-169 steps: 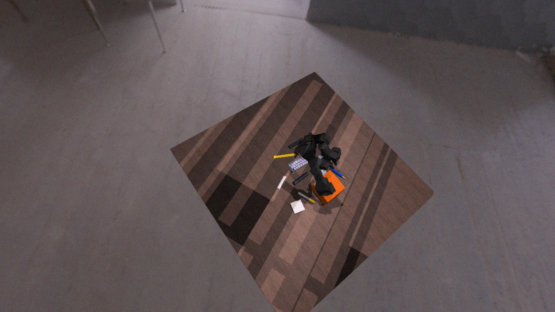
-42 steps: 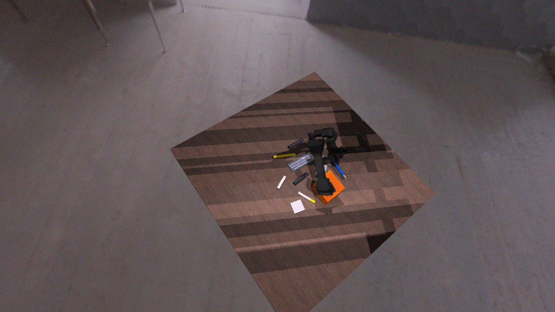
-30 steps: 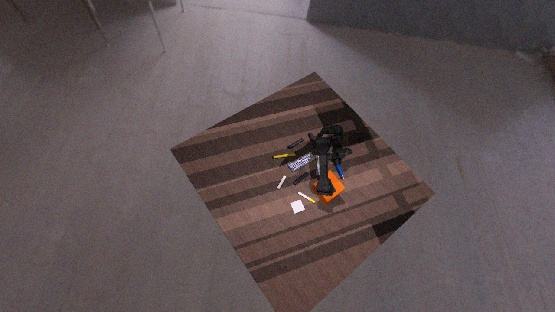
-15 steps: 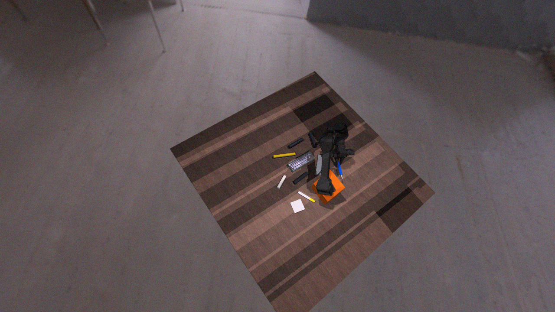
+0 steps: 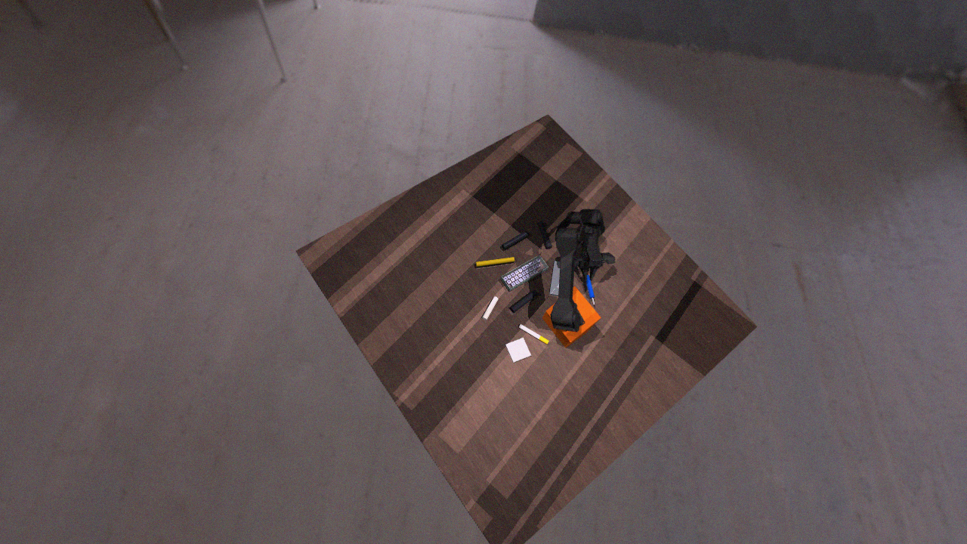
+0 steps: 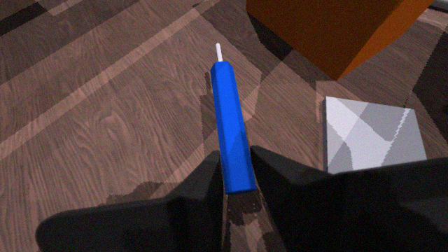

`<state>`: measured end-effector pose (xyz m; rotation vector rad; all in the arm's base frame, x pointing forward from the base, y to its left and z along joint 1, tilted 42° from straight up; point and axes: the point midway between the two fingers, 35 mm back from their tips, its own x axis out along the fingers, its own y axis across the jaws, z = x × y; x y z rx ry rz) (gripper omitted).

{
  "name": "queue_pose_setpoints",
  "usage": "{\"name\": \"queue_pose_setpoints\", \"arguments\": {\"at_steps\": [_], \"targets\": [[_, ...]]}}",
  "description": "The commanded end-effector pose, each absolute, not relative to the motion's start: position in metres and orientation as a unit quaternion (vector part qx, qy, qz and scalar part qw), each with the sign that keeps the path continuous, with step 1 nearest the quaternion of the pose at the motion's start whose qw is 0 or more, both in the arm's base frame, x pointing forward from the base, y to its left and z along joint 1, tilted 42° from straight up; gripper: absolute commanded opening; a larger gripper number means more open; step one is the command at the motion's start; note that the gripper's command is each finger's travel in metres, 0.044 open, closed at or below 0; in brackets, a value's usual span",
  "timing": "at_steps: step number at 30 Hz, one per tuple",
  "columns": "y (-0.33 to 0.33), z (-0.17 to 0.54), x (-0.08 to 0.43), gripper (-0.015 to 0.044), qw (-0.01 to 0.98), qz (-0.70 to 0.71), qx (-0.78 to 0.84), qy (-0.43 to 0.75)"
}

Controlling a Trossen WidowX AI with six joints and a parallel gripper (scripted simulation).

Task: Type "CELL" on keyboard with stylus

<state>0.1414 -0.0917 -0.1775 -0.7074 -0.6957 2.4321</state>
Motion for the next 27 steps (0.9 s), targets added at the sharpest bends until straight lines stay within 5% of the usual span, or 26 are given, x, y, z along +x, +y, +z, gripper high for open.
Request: {"name": "queue_pose_setpoints", "arguments": {"at_steps": [1,23,27], "targets": [[-0.085,-0.184,0.139,0.0000,0.257,0.896,-0.257,-0.255],[-0.074,-0.197,0.137,0.0000,0.257,0.896,-0.256,-0.255],[-0.075,-0.196,0.137,0.0105,0.254,0.896,-0.258,-0.258]]}}
